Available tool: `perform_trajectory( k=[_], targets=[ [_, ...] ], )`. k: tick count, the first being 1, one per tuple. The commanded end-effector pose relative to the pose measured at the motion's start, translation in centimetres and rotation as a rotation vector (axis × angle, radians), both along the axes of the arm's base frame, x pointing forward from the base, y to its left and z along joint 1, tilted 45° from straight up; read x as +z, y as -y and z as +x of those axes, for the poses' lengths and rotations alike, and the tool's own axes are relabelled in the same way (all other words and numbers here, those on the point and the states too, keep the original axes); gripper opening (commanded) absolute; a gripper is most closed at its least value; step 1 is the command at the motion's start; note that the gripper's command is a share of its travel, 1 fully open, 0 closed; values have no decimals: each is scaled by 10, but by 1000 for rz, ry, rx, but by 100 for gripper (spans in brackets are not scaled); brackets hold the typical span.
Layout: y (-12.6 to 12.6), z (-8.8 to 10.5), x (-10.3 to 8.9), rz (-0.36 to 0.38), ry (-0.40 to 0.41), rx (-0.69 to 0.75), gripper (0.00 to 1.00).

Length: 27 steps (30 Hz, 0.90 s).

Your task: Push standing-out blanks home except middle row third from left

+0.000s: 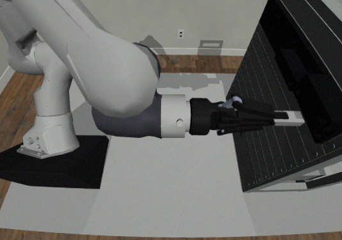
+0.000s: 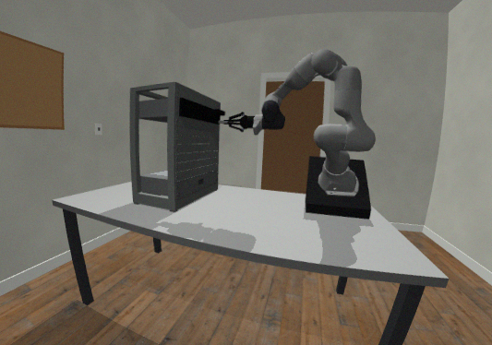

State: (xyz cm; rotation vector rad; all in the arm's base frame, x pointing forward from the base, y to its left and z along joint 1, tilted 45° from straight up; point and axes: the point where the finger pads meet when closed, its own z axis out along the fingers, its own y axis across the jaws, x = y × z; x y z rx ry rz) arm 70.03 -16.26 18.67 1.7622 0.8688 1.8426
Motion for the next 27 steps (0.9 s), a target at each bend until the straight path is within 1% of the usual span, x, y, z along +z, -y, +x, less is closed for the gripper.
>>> perform_trajectory(
  k=[1, 2, 4, 8, 12, 21, 24, 27],
  targets=[
    [5, -18, 3, 3, 7, -2, 0],
    [6, -24, 3, 3, 7, -2, 0],
    [6, -24, 3, 3, 7, -2, 0],
    [9, -46, 3, 3, 7, -2, 0],
    [10, -59, 3, 3, 7, -2, 0],
    [12, -61, 5, 3, 7, -2, 0],
    [18, -61, 12, 3, 7, -2, 0],
    [28, -60, 24, 3, 7, -2, 0]
  ],
)
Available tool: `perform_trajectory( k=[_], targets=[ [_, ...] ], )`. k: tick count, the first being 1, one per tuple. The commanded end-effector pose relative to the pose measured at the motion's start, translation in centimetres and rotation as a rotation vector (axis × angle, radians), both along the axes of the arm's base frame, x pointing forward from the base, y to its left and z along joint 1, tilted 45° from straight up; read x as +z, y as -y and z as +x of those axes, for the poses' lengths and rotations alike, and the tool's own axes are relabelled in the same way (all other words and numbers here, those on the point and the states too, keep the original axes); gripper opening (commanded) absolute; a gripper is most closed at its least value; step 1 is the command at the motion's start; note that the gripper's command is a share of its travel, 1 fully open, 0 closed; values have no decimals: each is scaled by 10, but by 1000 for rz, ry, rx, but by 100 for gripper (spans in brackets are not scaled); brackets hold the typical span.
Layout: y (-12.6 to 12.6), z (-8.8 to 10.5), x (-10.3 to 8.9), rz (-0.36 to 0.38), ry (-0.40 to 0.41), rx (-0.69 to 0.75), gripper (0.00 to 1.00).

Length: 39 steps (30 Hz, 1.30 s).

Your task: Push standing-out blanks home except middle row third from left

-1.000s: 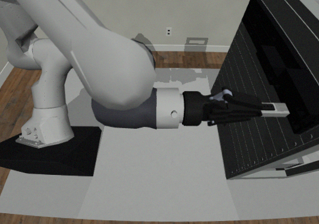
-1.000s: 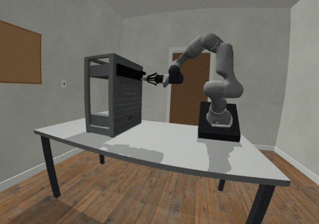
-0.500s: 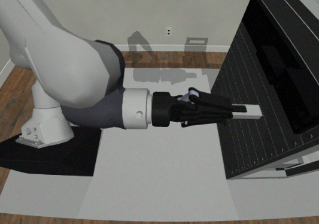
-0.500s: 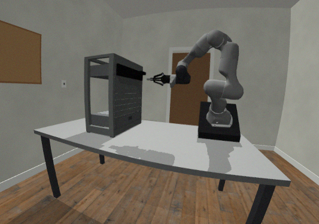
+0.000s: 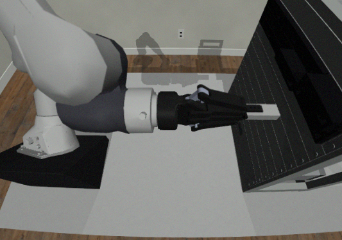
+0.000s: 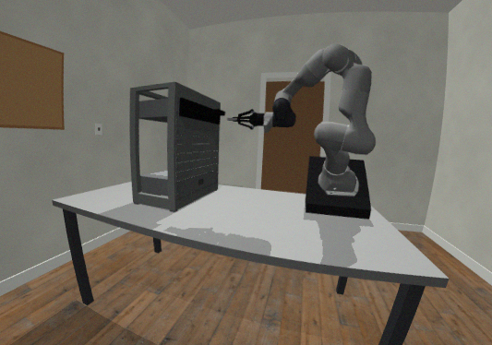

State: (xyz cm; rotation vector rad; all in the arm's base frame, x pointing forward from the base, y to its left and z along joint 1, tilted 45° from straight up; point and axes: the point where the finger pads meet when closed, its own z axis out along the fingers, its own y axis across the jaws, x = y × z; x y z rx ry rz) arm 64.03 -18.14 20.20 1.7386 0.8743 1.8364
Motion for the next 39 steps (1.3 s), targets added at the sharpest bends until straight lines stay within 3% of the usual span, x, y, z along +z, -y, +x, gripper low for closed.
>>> perform_trajectory(
  k=[1, 8, 15, 22, 39],
  targets=[
    [13, 0, 13, 21, -6, 1, 0],
    [30, 1, 33, 21, -6, 1, 0],
    [30, 5, 34, 21, -6, 1, 0],
    [26, 39, 34, 21, -6, 1, 0],
    [25, 40, 34, 21, -6, 1, 0]
  ],
)
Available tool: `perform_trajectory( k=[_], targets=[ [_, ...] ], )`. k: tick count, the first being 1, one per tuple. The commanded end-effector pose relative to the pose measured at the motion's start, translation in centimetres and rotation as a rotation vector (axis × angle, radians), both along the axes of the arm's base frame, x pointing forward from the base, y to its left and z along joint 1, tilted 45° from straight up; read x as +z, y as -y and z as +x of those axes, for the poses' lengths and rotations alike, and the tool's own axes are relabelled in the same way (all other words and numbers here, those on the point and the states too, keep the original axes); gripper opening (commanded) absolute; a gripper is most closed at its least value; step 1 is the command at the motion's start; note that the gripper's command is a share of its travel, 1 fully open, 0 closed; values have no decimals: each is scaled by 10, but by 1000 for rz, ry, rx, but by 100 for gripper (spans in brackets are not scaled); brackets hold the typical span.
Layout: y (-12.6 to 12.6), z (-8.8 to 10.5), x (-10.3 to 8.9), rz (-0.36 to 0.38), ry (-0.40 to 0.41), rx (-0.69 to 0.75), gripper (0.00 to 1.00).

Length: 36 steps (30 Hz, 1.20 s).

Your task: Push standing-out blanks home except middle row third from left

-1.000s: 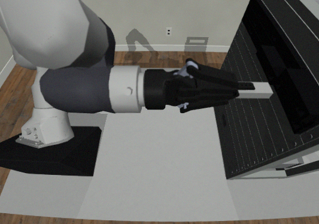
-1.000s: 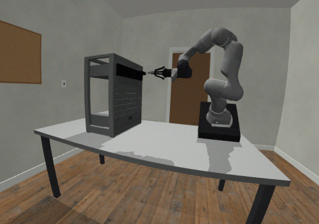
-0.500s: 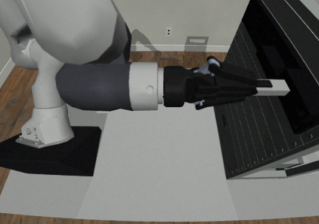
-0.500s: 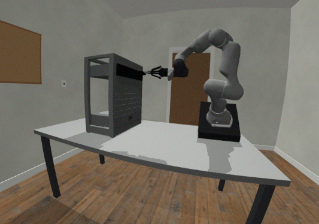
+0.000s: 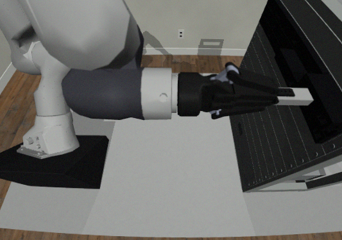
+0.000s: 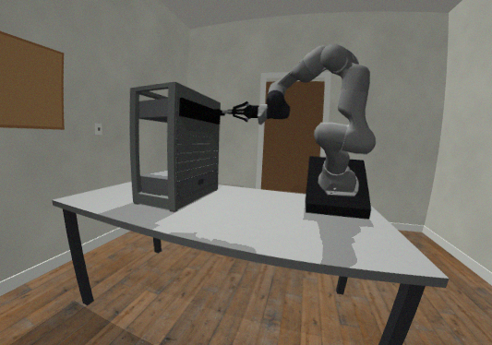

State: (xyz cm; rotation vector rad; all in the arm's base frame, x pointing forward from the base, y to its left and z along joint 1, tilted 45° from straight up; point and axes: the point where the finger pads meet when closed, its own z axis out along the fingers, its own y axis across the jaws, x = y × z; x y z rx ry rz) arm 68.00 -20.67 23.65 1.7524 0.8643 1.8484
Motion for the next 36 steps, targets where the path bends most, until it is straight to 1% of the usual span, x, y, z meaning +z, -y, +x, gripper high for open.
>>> perform_trajectory(
  k=[1, 23, 28, 36],
  targets=[
    [0, 1, -1, 3, -2, -1, 0],
    [0, 1, -1, 3, -2, -1, 0],
    [2, 3, -6, 3, -2, -1, 0],
    [2, 3, -6, 3, -2, -1, 0]
  ],
)
